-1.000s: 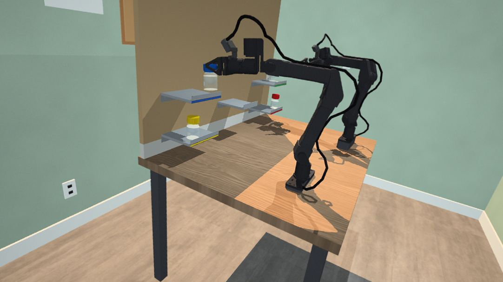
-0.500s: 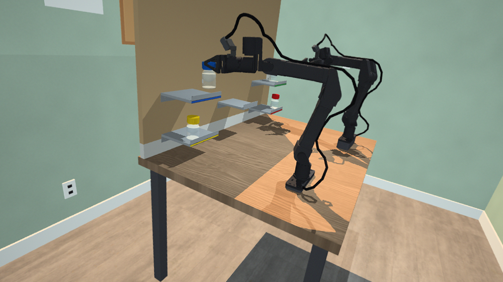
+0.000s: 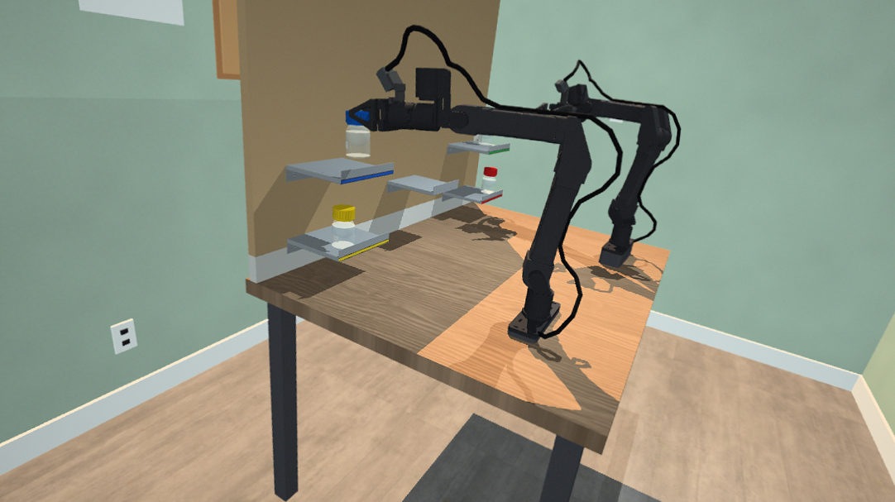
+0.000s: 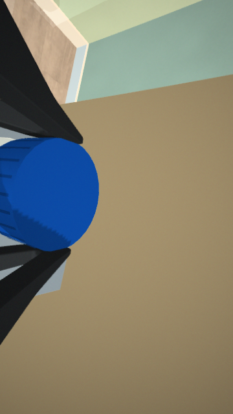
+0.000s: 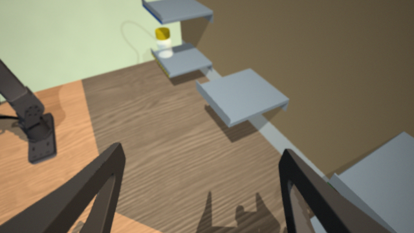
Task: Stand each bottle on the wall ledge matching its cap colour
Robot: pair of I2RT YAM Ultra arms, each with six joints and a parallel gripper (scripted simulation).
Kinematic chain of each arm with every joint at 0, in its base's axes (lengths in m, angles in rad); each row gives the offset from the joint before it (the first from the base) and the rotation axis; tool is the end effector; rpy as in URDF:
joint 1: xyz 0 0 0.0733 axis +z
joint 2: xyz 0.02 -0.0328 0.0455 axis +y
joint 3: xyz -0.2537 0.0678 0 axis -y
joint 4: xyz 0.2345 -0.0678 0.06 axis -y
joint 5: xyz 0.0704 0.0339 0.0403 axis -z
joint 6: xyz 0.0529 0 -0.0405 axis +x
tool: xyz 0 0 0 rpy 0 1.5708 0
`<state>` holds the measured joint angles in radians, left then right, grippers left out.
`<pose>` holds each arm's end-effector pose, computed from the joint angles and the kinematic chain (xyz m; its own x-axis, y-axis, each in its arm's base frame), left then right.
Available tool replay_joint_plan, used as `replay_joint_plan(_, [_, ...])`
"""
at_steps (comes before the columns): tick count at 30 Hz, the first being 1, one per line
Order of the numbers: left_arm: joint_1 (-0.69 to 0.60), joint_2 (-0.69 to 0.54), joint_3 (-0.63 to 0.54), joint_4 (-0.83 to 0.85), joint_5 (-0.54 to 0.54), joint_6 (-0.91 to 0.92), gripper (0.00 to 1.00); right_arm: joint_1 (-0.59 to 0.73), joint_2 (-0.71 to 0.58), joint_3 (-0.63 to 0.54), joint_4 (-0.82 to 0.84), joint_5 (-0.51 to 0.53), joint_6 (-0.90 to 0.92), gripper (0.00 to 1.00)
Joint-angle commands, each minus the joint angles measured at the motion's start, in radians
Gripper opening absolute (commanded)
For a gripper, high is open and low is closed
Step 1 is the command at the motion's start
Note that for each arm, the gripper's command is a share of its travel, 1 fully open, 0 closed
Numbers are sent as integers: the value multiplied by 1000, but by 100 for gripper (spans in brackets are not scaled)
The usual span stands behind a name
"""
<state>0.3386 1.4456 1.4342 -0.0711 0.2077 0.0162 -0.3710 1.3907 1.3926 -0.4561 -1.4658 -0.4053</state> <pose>0.3289 0.1054 0.4176 -0.0798 -0.0113 -0.9967 -0.1299 0.9915 -0.0008 0.2777 -0.0504 0.3953 -0.0624 -0.0201 -0.9979 -0.8917 0.4502 0.0467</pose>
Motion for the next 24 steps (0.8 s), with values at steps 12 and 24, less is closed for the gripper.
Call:
replay_joint_plan(12, [-33,86,126,114,-25,9,49,-3,2,26,-17,-12,-7,89])
replay_joint_plan(24, [-33,79,129,114,-24,8,49,-3,2,26,-17,-12,-7,89])
